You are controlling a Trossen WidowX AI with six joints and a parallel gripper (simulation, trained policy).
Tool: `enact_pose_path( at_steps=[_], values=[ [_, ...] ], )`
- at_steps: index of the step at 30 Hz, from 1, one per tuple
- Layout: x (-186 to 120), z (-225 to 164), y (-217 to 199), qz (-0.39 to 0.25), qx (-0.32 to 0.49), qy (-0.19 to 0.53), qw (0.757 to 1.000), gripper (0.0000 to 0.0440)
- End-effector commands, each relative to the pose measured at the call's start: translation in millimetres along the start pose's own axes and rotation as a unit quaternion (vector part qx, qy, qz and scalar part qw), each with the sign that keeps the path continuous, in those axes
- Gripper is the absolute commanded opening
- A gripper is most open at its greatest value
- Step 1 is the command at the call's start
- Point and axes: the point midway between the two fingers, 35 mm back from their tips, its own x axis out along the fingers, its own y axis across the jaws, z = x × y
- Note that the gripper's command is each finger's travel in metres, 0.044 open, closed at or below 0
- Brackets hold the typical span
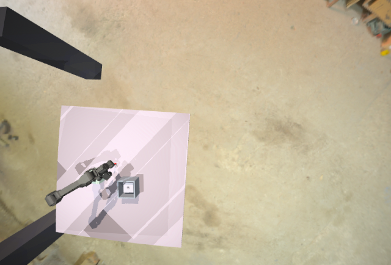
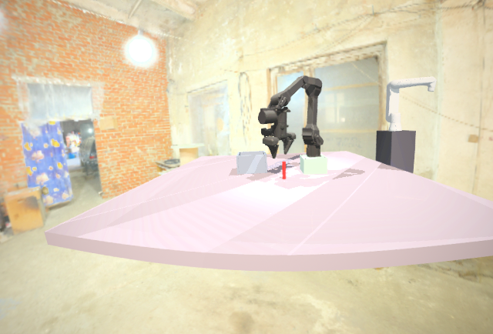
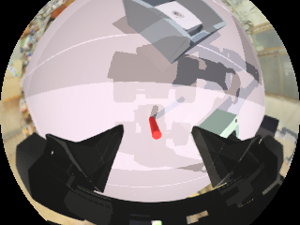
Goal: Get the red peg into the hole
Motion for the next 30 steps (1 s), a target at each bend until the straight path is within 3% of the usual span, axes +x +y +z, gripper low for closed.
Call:
enact_pose_path(
  at_steps=[1, 13, 16, 20, 30],
  values=[
    [17.7, -3.5, -5.2, -0.019, 0.034, 0.006, 0.999, 0.0428],
    [66.9, -13.9, -0.8, 0.001, 0.092, 0.007, 0.996, 0.0437],
    [75.4, -16.9, -0.5, 0.005, 0.103, 0.009, 0.995, 0.0416],
    [83.9, -21.5, -3.9, 0.001, 0.120, 0.017, 0.993, 0.0335],
    [86.3, -25.8, -4.5, -0.008, 0.136, 0.054, 0.989, 0.0074]
  ],
)
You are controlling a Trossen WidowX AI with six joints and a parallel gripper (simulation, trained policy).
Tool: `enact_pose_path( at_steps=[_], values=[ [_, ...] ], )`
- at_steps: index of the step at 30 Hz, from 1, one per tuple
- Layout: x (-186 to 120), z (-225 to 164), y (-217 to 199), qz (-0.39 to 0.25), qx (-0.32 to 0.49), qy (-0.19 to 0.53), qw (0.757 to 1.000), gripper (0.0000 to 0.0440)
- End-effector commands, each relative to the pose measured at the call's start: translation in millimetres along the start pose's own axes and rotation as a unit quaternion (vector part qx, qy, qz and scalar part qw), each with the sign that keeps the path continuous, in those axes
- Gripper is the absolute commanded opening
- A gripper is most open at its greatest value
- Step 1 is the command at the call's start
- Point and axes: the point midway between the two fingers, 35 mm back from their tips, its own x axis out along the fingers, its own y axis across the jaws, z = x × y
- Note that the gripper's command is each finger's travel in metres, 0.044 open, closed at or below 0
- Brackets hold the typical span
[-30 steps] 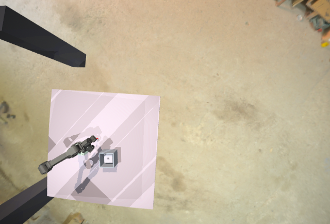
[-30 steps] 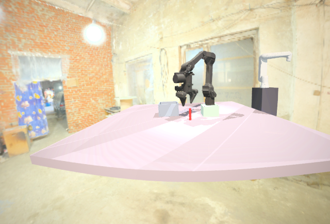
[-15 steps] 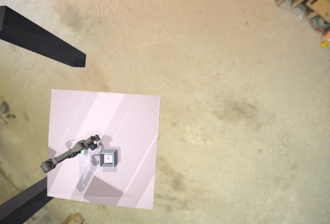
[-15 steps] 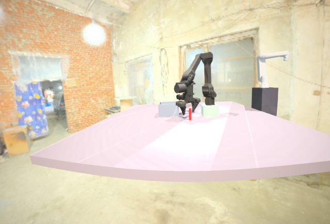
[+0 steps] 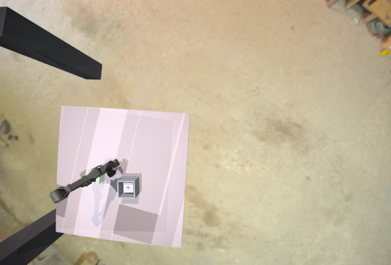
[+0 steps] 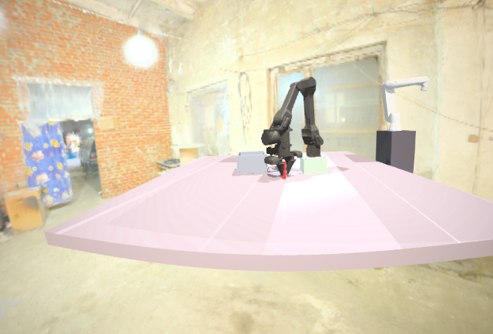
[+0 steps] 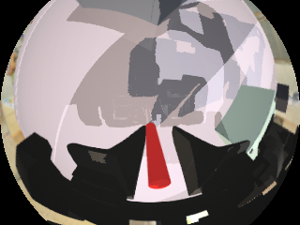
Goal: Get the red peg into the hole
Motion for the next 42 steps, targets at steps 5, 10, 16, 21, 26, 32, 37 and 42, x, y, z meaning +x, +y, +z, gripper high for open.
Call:
enact_pose_path(
  at_steps=[5, 10, 16, 21, 26, 32, 37, 42],
  values=[
    [-4.8, 1.5, 5.3, 0.000, 0.003, 0.023, 1.000, 0.0000],
    [-18.2, 11.6, 10.0, 0.016, -0.014, -0.004, 1.000, 0.0000],
    [-37.5, 24.2, 14.0, 0.029, -0.036, -0.031, 0.998, 0.0000],
    [-56.4, 36.2, 19.7, 0.041, -0.053, -0.054, 0.996, 0.0000],
    [-77.3, 50.2, 26.4, 0.052, -0.065, -0.075, 0.994, 0.0000],
    [-101.2, 69.0, 33.4, 0.060, -0.072, -0.097, 0.991, 0.0000],
    [-115.3, 88.2, 36.8, 0.063, -0.070, -0.111, 0.989, 0.0000],
    [-120.0, 109.5, 37.1, 0.061, -0.059, -0.119, 0.989, 0.0000]
  ],
)
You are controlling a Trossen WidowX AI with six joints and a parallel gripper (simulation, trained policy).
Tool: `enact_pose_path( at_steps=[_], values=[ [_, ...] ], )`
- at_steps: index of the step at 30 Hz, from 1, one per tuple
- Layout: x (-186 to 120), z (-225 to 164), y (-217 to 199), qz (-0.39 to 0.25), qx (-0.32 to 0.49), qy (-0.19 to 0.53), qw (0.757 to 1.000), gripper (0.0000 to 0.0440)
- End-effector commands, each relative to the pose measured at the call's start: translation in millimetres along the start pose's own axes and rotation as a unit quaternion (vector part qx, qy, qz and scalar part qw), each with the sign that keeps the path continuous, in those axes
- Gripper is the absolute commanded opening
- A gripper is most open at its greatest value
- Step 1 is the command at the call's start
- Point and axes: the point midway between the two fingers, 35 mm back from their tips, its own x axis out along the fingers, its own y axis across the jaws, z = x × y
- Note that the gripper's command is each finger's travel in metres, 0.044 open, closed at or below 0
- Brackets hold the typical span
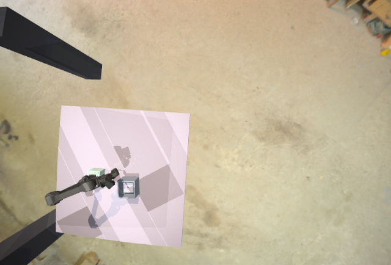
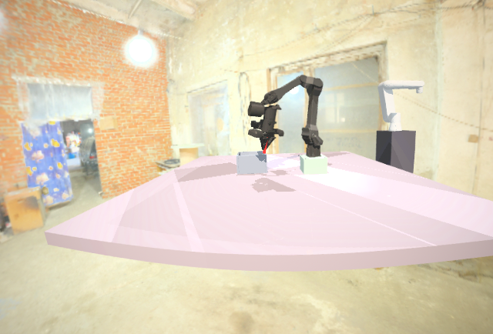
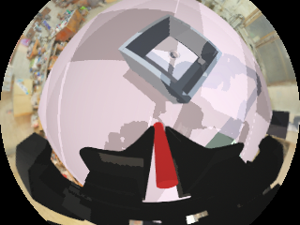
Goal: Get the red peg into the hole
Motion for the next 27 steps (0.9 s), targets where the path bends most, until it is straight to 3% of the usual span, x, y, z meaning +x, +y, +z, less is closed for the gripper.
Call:
enact_pose_path(
  at_steps=[1, 27],
  values=[
    [-2.2, 19.8, -1.0, -0.002, 0.007, -0.010, 1.000, 0.0000],
    [29.6, 112.3, -22.8, -0.009, 0.088, -0.033, 0.996, 0.0001]
  ],
)
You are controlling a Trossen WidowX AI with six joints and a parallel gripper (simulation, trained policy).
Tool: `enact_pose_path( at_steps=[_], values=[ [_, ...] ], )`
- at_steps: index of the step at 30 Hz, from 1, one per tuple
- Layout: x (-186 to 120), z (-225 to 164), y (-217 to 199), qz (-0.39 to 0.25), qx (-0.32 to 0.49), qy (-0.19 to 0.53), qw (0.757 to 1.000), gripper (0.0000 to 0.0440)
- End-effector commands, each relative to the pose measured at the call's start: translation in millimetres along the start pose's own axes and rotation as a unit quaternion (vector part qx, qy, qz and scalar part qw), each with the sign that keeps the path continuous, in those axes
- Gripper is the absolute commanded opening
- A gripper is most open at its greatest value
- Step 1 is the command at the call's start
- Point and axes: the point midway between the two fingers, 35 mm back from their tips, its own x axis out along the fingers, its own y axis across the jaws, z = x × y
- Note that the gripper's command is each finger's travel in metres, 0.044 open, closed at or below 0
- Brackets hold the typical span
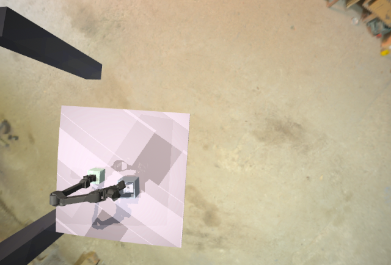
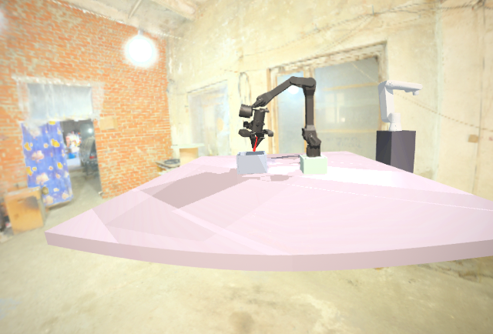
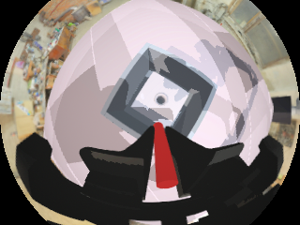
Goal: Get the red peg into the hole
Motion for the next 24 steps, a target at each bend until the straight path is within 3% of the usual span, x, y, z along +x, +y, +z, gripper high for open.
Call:
enact_pose_path(
  at_steps=[1, 19, 21, 24],
  values=[
    [6.9, 14.6, 0.9, 0.004, 0.011, -0.002, 1.000, 0.0002],
    [52.3, 32.9, -5.2, -0.013, 0.032, 0.030, 0.999, 0.0007],
    [58.2, 32.2, -6.4, -0.018, 0.029, 0.034, 0.999, 0.0028],
    [65.3, 32.2, -8.1, -0.023, 0.022, 0.038, 0.999, 0.0095]
  ],
)
